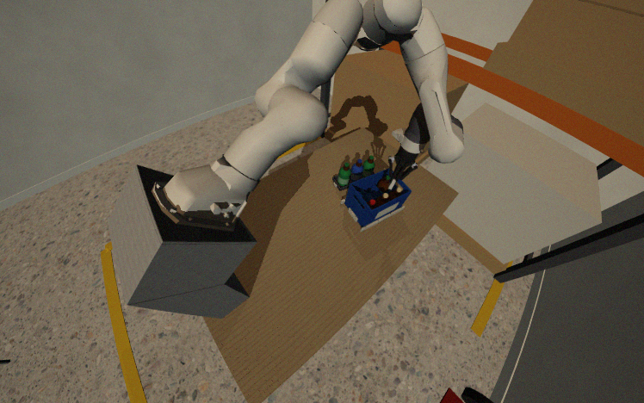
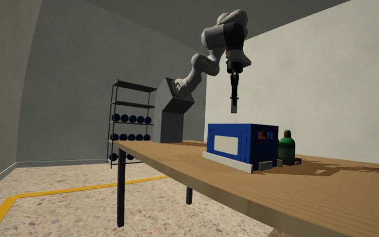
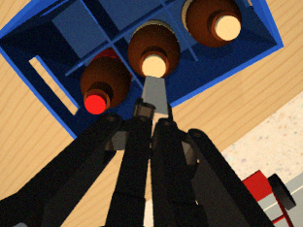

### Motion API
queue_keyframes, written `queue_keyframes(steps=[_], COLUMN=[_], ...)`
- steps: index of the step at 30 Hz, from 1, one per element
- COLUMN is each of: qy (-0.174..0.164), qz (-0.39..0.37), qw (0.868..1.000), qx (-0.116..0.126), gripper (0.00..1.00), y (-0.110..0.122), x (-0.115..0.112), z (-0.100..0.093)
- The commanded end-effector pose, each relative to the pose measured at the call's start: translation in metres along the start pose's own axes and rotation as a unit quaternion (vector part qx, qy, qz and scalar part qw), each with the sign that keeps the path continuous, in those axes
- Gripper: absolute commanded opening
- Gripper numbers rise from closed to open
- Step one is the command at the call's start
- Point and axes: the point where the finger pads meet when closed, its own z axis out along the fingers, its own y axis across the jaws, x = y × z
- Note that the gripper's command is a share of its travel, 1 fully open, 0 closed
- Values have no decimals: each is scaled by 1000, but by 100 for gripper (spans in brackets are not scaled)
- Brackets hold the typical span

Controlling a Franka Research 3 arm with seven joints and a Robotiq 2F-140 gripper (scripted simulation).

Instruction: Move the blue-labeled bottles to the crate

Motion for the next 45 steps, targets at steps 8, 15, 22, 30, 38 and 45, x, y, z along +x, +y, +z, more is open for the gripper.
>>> queue_keyframes(steps=[8, 15, 22, 30, 38, 45], qy=[0, 55, 121, 134, 118, 77], qz=[-2, -13, -15, 30, 39, 51], qw=[1000, 998, 989, 980, 982, 989], qx=[-1, -31, -83, -147, -142, -115], gripper=[0, 0, 0, 0, 0, 0], y=[1, 2, 5, -11, -24, -59], x=[0, 60, 146, 242, 245, 240], z=[1, 9, 9, -7, -7, -3])
